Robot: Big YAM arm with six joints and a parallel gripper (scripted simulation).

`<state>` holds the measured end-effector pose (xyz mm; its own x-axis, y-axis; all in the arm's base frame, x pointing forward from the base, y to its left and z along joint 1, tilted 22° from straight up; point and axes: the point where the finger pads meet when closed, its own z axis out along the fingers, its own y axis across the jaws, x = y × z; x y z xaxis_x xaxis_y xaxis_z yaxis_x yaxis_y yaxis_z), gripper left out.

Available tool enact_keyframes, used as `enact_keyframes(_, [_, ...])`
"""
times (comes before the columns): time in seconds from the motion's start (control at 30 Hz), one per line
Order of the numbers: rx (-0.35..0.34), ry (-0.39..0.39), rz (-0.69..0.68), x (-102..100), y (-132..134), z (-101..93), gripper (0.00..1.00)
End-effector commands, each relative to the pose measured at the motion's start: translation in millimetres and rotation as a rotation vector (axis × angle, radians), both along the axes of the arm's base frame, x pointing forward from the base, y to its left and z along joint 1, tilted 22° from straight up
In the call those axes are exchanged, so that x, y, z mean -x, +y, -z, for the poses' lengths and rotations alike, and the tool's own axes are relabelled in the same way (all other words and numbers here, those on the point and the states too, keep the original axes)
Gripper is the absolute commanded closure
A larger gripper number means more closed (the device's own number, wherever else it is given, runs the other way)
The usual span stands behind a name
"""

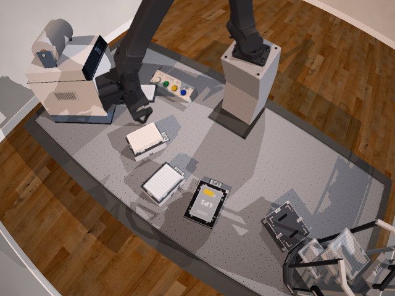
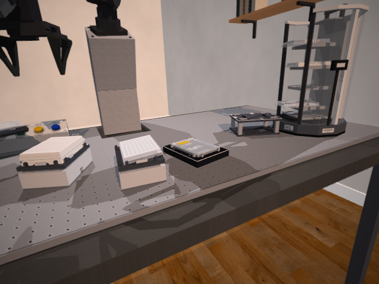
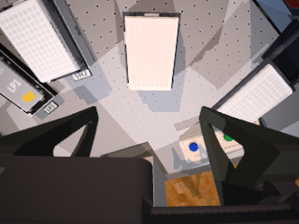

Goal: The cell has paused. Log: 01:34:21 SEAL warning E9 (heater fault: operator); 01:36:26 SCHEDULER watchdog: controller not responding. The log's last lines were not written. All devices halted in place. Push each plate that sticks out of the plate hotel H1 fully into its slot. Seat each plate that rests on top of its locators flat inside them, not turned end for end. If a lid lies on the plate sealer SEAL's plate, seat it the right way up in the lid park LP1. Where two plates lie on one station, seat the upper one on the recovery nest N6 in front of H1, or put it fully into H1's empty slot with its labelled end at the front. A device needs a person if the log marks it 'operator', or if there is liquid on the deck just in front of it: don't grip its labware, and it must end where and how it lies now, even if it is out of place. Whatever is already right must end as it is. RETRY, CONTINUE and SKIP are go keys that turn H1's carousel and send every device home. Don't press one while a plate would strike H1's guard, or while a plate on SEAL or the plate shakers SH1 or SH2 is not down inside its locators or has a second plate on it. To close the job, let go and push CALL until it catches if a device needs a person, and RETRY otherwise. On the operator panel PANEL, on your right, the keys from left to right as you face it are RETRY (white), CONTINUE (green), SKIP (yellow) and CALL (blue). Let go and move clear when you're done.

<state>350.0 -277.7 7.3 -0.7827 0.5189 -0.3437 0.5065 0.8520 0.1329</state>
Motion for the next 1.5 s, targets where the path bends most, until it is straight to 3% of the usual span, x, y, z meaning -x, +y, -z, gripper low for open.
enact_keyframes(0.0, [0.015, -0.025, 0.014, -8, 4, -10.1, 0.0])
enact_keyframes(0.07, [0.001, -0.009, 0.014, -12, 5, -1.8, 0.0])
enact_keyframes(0.17, [0.014, -0.025, 0.014, -17, 14, -13.1, 0.0])
enact_keyframes(0.43, [0.005, -0.016, 0.014, -30, 37, -12.9, 0.0])
enact_keyframes(0.6, [0.036, -0.02, -0.05, -37, 43, -19.4, 0.0])
enact_keyframes(0.63, [0.023, 0.008, -0.047, -28, 36, -5.3, 0.0])
enact_keyframes(1.47, [0.225, 0.036, -0.56, -33, 40, -10.4, 0.0])
